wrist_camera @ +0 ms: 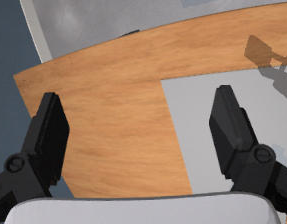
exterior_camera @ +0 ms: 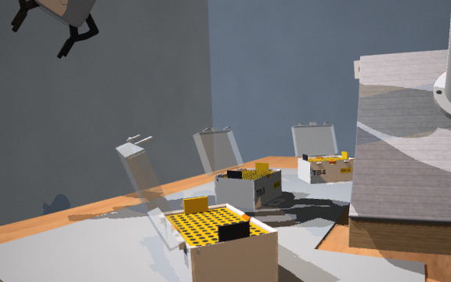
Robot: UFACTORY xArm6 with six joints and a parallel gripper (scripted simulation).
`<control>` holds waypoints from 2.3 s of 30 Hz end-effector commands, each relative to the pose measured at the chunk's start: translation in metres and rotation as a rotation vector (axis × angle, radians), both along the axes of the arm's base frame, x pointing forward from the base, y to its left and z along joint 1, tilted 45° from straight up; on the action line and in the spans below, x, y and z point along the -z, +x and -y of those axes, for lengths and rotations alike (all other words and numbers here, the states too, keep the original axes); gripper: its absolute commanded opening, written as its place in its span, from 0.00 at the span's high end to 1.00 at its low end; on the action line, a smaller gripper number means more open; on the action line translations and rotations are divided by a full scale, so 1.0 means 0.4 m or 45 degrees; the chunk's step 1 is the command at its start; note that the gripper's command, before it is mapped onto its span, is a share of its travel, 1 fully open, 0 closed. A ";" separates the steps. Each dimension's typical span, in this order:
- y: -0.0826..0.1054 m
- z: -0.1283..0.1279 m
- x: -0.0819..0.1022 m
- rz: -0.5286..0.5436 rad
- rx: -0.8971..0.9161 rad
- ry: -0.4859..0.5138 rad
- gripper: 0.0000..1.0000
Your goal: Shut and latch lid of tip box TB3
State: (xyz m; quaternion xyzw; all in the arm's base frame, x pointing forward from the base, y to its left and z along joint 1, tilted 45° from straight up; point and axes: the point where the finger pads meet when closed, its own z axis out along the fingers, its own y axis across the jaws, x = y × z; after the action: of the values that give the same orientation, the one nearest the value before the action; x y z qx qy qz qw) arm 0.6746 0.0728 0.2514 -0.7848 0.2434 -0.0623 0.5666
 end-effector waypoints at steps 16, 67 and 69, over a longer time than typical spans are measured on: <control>-0.037 0.123 0.118 -0.132 0.149 -0.109 0.00; -0.256 0.417 0.427 -0.453 0.425 -0.347 0.00; -0.264 0.424 0.434 -0.453 0.425 -0.347 0.00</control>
State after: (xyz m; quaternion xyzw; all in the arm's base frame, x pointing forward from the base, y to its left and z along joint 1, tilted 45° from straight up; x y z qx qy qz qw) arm 0.5771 -0.0875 0.0852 -0.8017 0.4475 -0.0477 0.3934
